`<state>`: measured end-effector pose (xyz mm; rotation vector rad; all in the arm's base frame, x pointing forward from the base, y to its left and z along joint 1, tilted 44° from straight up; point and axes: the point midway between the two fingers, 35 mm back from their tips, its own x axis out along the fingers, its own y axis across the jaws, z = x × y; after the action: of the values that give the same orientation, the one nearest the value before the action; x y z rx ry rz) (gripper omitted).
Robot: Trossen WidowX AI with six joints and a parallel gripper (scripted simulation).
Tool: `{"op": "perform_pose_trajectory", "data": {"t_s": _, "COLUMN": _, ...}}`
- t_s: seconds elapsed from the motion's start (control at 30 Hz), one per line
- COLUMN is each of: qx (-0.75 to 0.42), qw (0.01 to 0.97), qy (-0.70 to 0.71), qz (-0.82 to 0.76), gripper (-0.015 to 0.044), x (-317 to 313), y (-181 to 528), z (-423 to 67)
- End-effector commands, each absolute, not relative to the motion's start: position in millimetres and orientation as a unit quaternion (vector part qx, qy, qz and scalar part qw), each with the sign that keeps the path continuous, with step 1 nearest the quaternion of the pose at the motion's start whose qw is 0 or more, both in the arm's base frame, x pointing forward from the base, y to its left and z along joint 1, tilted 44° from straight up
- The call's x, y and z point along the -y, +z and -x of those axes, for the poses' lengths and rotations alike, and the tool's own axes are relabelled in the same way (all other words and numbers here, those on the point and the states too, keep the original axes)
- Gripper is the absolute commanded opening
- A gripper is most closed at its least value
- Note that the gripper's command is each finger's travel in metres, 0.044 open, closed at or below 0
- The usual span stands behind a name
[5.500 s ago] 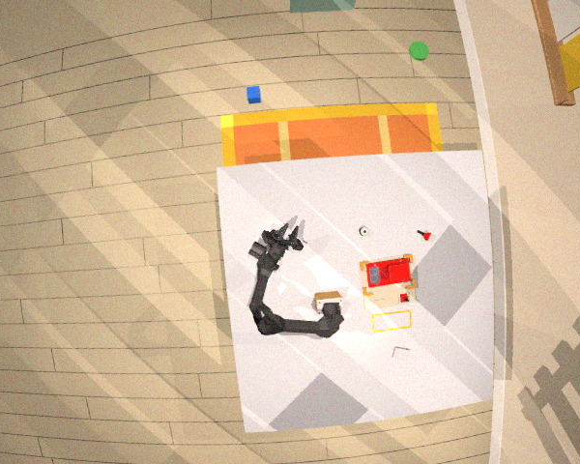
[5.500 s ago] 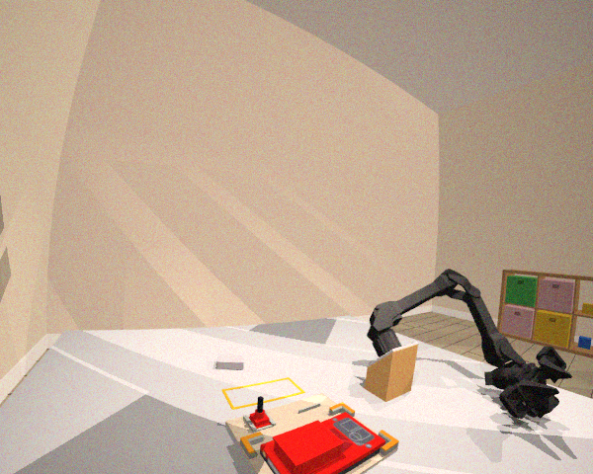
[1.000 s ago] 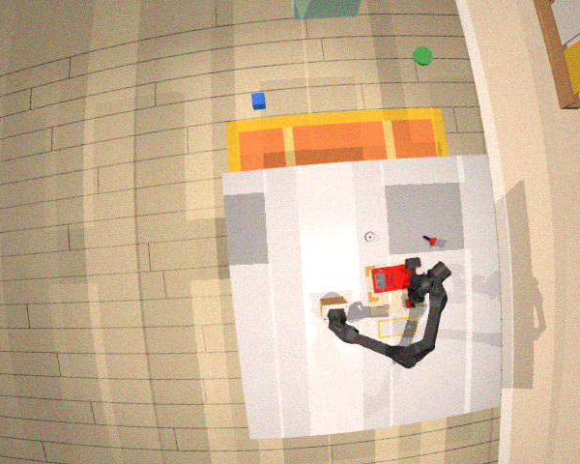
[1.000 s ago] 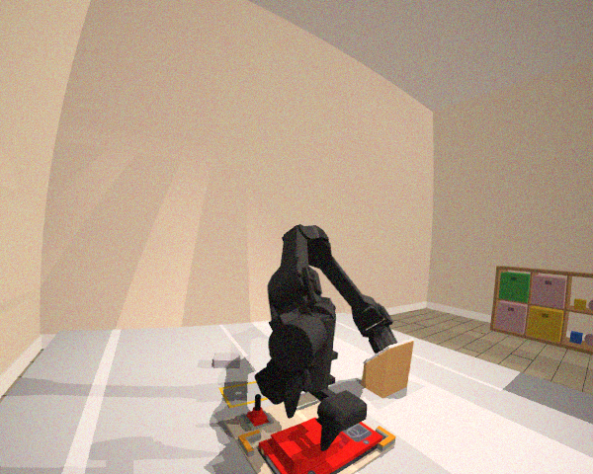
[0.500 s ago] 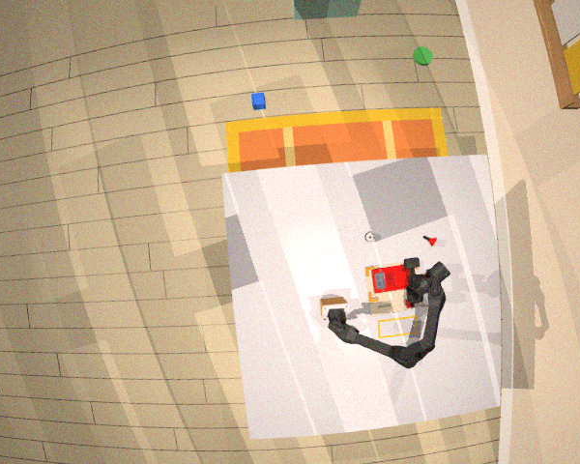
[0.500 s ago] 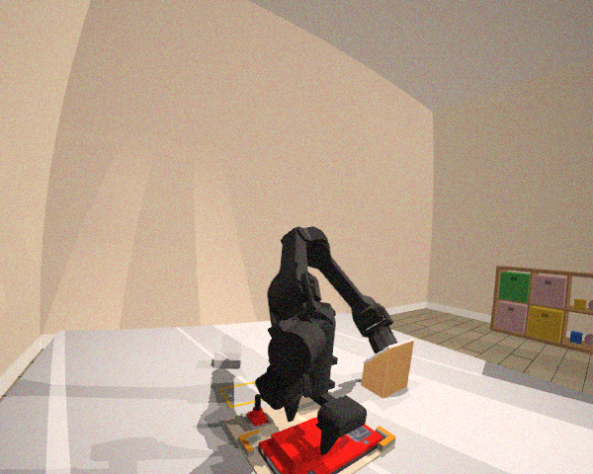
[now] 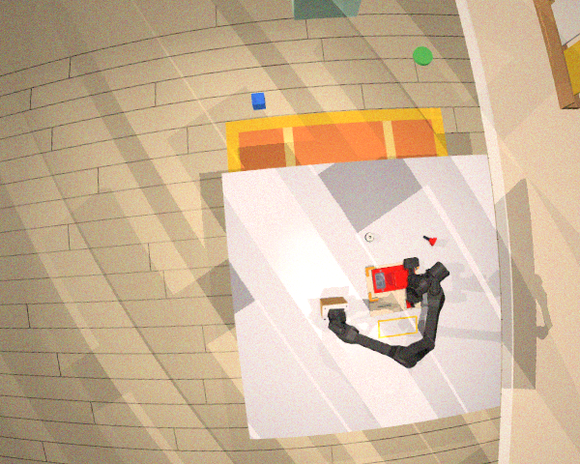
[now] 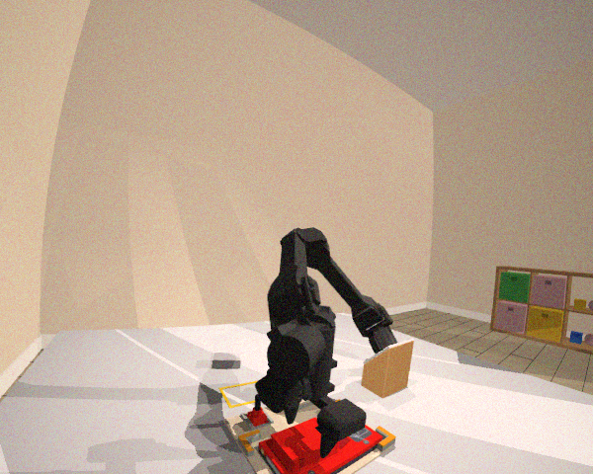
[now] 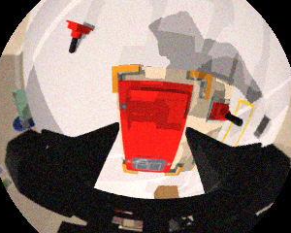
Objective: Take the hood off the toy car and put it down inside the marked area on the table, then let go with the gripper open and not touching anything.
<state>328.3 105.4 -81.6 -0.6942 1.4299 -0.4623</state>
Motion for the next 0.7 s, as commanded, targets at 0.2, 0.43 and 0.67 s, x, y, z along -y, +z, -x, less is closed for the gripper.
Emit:
{"op": "perform_pose_trajectory", "data": {"t_s": 0.2, "qx": -0.638, "qw": 0.673, "qy": -0.206, "qz": 0.313, "gripper": 0.044, "x": -99.3, "y": -86.1, "z": -326.9}}
{"op": "perform_pose_trajectory", "data": {"t_s": 0.43, "qx": -0.638, "qw": 0.673, "qy": -0.207, "qz": 0.313, "gripper": 0.044, "x": -96.9, "y": -88.5, "z": -327.2}}
{"op": "perform_pose_trajectory", "data": {"t_s": 0.67, "qx": -0.638, "qw": 0.673, "qy": -0.207, "qz": 0.313, "gripper": 0.044, "x": -94.5, "y": -91.0, "z": -327.5}}
